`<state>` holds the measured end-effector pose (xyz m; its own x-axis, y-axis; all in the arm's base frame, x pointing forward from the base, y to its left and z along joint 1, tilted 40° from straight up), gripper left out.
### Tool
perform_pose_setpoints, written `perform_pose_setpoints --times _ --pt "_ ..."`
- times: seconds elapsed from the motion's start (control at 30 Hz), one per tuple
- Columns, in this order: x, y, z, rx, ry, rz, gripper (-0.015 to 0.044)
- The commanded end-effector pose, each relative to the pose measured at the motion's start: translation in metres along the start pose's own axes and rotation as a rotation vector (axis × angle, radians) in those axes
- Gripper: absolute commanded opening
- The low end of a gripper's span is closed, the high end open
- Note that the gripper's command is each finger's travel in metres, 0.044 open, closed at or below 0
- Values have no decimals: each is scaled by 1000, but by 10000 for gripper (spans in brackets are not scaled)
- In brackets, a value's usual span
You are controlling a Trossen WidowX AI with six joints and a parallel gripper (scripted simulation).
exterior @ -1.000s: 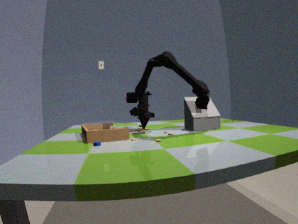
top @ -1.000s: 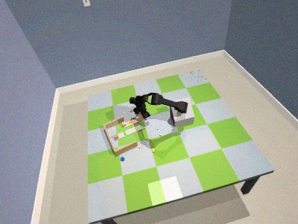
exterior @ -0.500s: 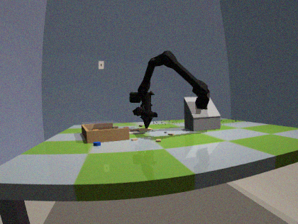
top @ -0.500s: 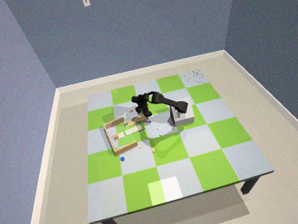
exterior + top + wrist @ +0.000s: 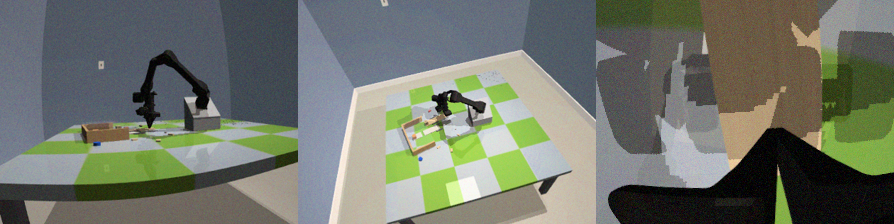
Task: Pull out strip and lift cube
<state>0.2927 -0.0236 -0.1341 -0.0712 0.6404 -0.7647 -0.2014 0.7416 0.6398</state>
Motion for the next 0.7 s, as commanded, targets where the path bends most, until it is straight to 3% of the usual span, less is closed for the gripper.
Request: perform_pose_setpoints --times 0.0,0.67 --pt "5 2 -15 14 35 -1 0" --pt "4 -2 -33 15 36 -1 0"
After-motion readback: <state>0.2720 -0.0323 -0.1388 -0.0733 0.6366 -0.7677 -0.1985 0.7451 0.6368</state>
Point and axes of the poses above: the point midway between the two fingers, 35 mm back from their tips, its own x axis out along the fingers, its own y axis across the jaws, z = x × y, the point moved 4 cm from there along -x, back along the fingers, and after that the axes turned 10 degrees about x, right-handed, at the moved point
